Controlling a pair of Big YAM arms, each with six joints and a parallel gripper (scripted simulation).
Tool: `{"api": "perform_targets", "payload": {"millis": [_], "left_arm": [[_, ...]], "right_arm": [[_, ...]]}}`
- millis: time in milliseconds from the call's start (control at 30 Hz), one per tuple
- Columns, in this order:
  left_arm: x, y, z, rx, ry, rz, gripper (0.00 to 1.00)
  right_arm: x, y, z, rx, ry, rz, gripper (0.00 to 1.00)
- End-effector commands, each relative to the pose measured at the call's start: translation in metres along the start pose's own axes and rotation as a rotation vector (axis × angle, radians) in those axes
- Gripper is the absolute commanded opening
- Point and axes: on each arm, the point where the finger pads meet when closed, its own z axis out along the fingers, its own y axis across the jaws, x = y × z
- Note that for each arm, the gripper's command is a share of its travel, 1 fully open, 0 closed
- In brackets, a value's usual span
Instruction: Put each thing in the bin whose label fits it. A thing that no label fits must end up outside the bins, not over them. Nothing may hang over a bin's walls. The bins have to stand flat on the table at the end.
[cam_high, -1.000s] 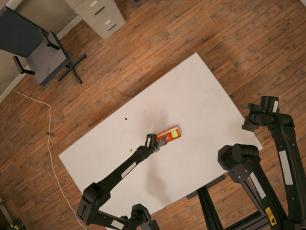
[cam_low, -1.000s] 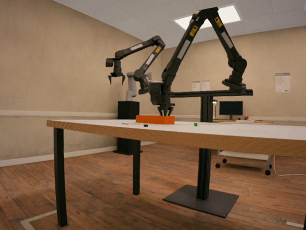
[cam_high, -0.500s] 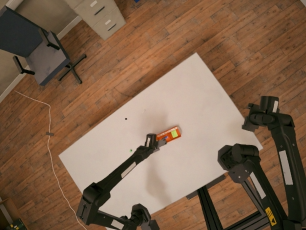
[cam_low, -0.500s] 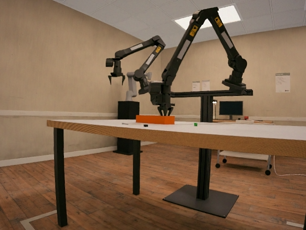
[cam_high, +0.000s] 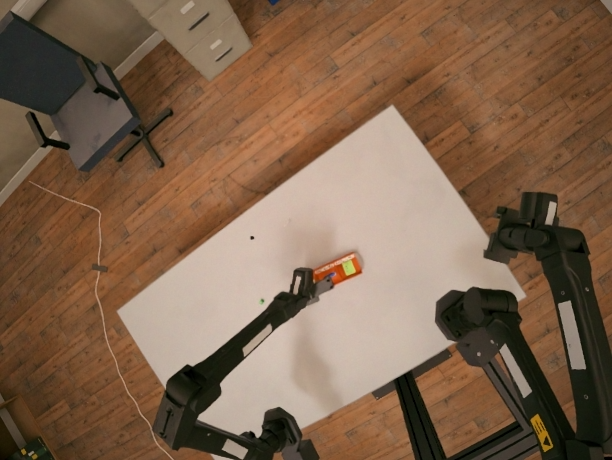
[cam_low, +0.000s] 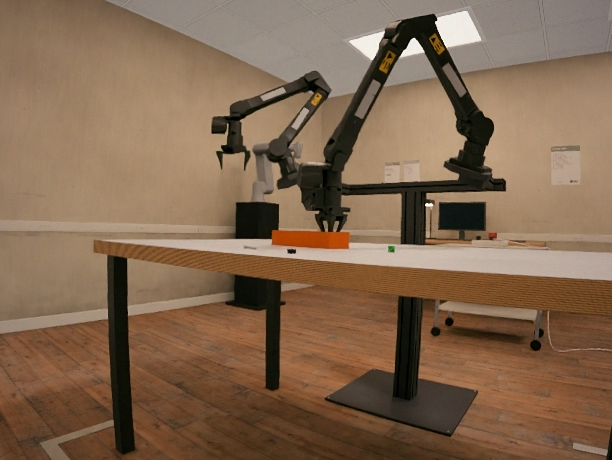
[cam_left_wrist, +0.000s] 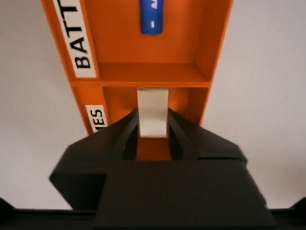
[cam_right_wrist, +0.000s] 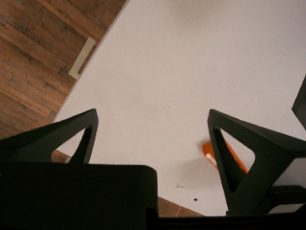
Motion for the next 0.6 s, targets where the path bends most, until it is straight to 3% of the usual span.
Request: {"api": "perform_targets", "payload": {"millis": [0, 200, 500, 567], "left_arm": [[-0.004, -0.010, 0.004, 0.004, 0.007, 0.012, 0.31], [-0.004, 0.004, -0.003, -0.012, -0.005, -0.002, 0.31], [-0.005, -0.010, 0.003, 0.001, 0.005, 0.011, 0.31], [-0.006, 0.000, -0.015, -0.015, -0.004, 0.004, 0.31]], "right_arm": [[-0.003, -0.002, -0.002, 0.007, -0.003, 0.010, 1.00], [-0.003, -0.002, -0.002, 0.007, -0.003, 0.010, 1.00], [-0.003, -0.002, -0.002, 0.007, -0.003, 0.010, 1.00], [-0.003, -0.002, -0.002, 0.007, -0.003, 0.010, 1.00]]}}
